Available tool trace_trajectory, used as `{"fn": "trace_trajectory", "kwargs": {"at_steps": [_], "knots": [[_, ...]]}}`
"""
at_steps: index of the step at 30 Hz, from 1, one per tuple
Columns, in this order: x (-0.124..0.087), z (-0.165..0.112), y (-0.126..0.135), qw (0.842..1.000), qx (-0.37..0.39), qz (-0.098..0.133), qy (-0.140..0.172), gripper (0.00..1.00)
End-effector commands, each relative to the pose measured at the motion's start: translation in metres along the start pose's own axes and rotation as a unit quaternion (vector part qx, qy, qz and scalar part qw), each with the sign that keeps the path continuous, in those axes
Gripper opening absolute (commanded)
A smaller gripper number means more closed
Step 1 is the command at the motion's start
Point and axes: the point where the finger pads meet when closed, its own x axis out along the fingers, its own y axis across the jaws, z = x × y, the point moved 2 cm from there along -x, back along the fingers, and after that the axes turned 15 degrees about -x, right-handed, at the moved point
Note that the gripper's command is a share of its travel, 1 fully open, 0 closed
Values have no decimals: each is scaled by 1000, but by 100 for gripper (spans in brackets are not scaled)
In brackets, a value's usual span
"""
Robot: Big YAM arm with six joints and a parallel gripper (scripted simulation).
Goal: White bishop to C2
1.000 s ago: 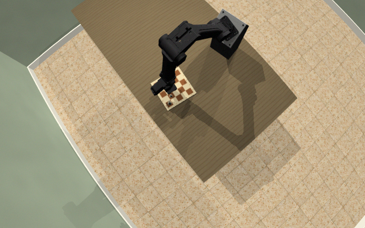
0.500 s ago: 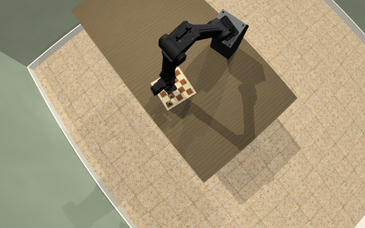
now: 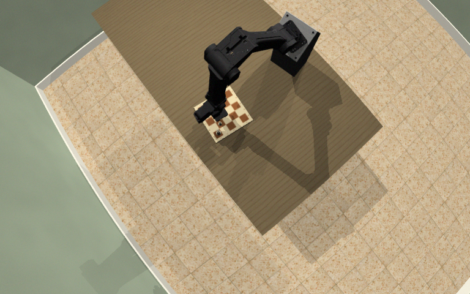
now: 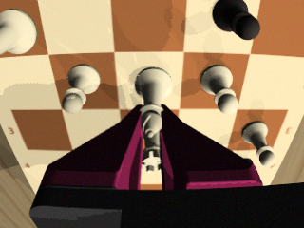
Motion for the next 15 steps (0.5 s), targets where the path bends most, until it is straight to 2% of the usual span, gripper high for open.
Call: {"fn": "trace_trajectory", "kwargs": {"at_steps": [1,15], "knots": [[-8,21,3,1000,-1,-2,-24,0],[-9,20,5,1000,-2,-2,-25,0]]}}
